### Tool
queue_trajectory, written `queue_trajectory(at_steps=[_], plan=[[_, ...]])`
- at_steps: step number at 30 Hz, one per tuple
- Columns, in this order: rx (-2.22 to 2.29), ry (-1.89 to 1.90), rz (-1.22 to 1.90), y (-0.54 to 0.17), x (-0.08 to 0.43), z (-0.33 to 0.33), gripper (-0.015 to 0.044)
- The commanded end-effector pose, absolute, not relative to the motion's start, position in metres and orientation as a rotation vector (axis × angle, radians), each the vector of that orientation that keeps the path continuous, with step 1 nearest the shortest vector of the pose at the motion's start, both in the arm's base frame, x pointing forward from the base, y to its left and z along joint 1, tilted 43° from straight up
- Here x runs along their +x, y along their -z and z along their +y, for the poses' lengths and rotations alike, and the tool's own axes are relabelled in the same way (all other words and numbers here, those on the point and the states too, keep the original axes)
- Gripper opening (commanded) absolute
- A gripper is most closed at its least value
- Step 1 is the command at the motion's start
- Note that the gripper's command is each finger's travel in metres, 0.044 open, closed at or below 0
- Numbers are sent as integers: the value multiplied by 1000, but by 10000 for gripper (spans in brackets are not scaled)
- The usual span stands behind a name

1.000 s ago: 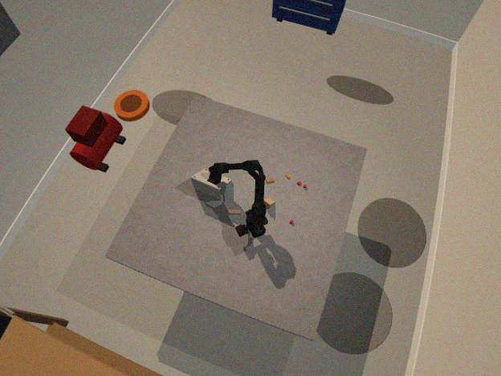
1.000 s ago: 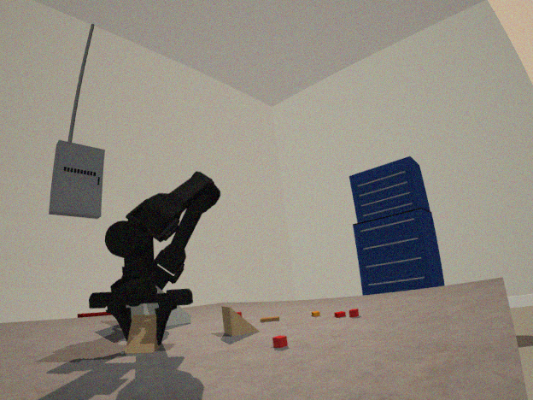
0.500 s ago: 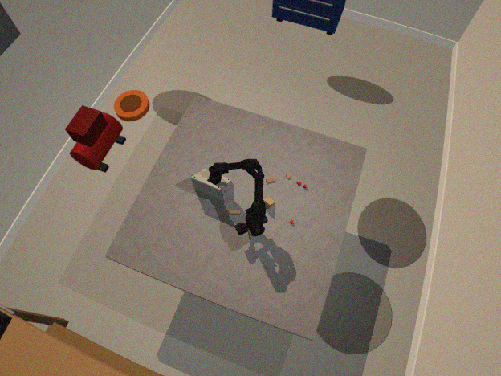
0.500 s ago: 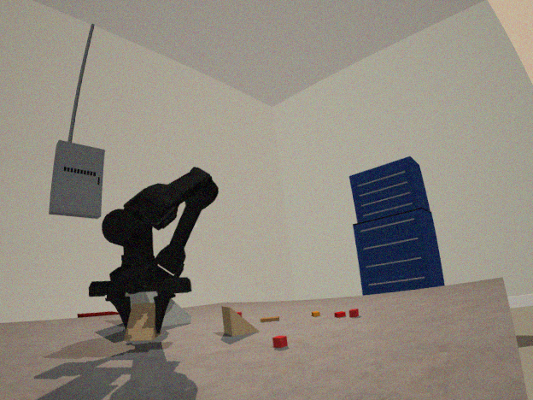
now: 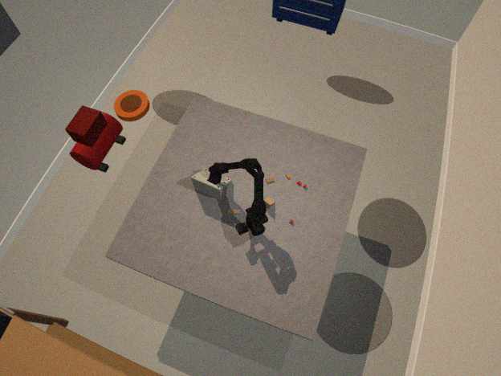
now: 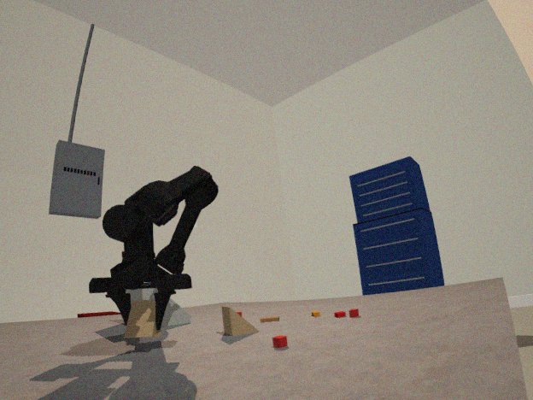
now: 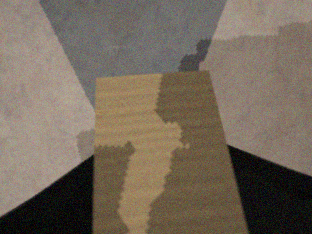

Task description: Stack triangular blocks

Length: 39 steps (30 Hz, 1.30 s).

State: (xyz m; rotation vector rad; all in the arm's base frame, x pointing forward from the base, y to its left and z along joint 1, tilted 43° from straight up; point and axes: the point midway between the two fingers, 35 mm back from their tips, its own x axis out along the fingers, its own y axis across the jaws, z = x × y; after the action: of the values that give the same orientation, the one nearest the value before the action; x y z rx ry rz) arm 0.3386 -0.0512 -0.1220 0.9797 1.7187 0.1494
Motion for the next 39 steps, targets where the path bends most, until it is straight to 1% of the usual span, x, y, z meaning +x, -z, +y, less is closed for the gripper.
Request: queue_trajectory(at_steps=[1, 21, 39], plan=[[991, -134, 1722, 122, 339, -52, 0], [1343, 296, 1793, 123, 338, -52, 0], [1666, 758, 1785, 123, 337, -52, 0]])
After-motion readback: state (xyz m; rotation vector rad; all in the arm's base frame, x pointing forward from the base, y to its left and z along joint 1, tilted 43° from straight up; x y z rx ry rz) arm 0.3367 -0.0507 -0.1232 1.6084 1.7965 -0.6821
